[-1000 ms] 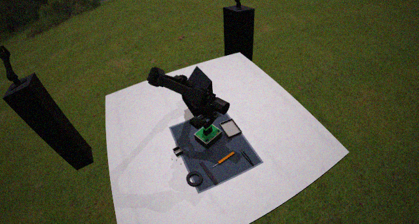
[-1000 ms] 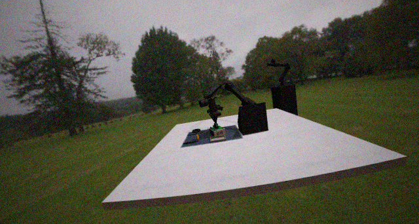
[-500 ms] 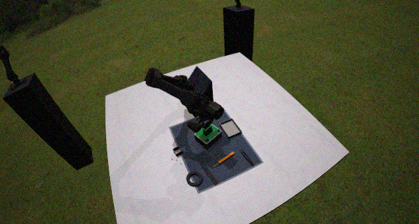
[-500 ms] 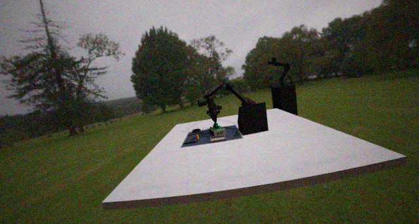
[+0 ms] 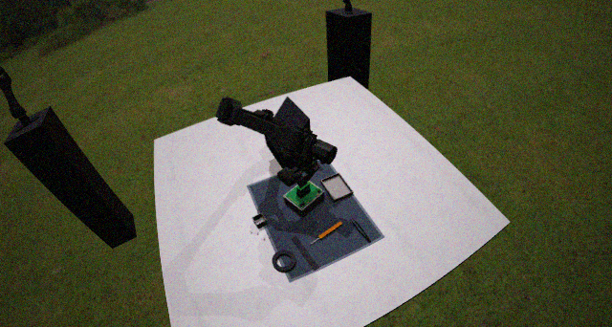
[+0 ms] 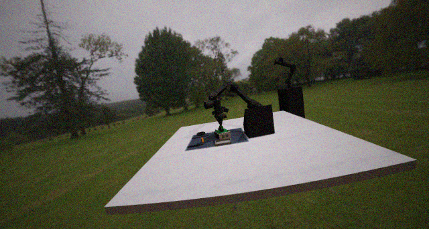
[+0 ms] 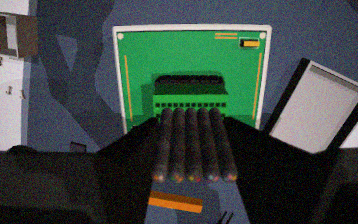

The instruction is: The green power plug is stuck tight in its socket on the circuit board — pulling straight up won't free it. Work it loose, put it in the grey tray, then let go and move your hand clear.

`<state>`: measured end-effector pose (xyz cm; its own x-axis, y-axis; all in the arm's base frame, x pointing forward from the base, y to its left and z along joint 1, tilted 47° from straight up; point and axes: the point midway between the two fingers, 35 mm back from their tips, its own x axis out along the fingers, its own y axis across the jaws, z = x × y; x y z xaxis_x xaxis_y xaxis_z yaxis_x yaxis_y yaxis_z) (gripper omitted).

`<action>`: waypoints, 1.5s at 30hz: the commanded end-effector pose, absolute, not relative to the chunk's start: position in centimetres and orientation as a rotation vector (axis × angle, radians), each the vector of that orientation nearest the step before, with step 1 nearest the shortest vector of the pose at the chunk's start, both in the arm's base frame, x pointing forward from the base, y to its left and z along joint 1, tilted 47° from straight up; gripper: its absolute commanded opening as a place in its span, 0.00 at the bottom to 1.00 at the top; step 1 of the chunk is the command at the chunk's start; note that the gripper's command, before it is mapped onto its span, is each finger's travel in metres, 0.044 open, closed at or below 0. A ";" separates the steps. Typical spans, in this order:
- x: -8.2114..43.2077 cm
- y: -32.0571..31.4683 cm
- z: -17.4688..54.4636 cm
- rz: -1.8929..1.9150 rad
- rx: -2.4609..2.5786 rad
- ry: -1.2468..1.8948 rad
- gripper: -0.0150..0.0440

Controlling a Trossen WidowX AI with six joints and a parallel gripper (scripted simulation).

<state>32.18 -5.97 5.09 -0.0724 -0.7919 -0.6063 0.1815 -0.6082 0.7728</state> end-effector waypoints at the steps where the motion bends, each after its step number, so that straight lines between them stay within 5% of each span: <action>1: 32.4 -5.2 6.2 -1.806 1.552 -0.589 0.25; 45: 32.5 -4.8 6.9 -1.832 1.572 -0.564 0.25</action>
